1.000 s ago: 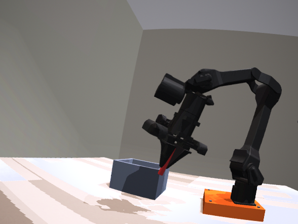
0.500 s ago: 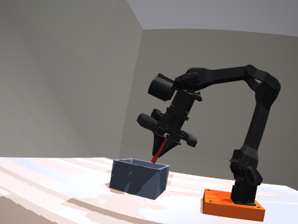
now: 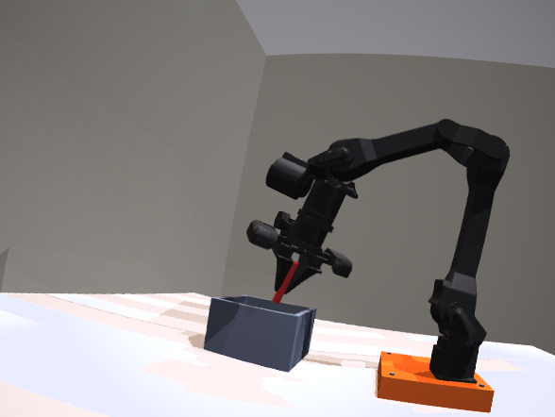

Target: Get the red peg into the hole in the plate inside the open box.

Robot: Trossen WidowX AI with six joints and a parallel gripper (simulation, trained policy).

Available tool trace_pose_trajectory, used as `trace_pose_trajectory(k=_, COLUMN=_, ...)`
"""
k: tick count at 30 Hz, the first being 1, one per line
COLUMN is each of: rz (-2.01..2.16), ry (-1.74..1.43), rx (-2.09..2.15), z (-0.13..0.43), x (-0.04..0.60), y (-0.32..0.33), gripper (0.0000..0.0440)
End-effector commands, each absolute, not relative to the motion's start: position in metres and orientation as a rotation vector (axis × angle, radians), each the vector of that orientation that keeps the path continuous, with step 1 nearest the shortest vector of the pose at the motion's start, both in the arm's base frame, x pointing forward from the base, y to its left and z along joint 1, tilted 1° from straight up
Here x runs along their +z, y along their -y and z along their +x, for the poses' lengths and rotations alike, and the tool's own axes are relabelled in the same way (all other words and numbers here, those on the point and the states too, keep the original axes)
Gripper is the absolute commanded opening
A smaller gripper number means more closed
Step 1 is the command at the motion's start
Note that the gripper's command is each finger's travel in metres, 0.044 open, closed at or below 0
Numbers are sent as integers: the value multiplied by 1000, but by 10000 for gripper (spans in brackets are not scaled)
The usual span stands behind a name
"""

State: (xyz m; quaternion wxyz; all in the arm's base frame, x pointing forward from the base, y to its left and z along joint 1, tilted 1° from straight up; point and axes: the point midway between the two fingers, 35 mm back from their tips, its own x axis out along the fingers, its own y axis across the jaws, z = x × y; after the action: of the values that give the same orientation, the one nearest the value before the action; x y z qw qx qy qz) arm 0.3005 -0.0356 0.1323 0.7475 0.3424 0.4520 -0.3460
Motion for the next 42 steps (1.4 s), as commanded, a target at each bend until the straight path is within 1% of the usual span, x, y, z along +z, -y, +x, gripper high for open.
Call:
trace_pose_trajectory(k=1, rz=762, ry=-984, rx=-771, z=309, x=128, y=47, gripper=2)
trace_pose_trajectory(k=21, rz=790, ry=-1069, rx=-812, z=329, x=86, y=74, gripper=12)
trace_pose_trajectory(k=23, rz=782, ry=-1083, rx=-813, z=330, x=81, y=76, gripper=39)
trace_pose_trajectory(k=27, rz=759, ry=-1107, rx=-810, z=333, x=75, y=79, gripper=135)
trace_pose_trajectory(k=28, rz=750, ry=-1117, rx=-810, z=333, x=74, y=80, gripper=151)
trace_pose_trajectory(k=29, rz=740, ry=-1128, rx=-811, z=332, x=72, y=81, gripper=158)
trace_pose_trajectory(k=33, rz=719, ry=-1145, rx=-814, z=337, x=73, y=84, gripper=161)
trace_pose_trajectory(k=37, rz=703, ry=-1142, rx=-803, z=349, x=76, y=89, gripper=177)
trace_pose_trajectory(k=40, rz=692, ry=-1142, rx=-794, z=356, x=78, y=92, gripper=202)
trace_pose_trajectory(k=42, rz=684, ry=-1142, rx=-789, z=362, x=79, y=95, gripper=233)
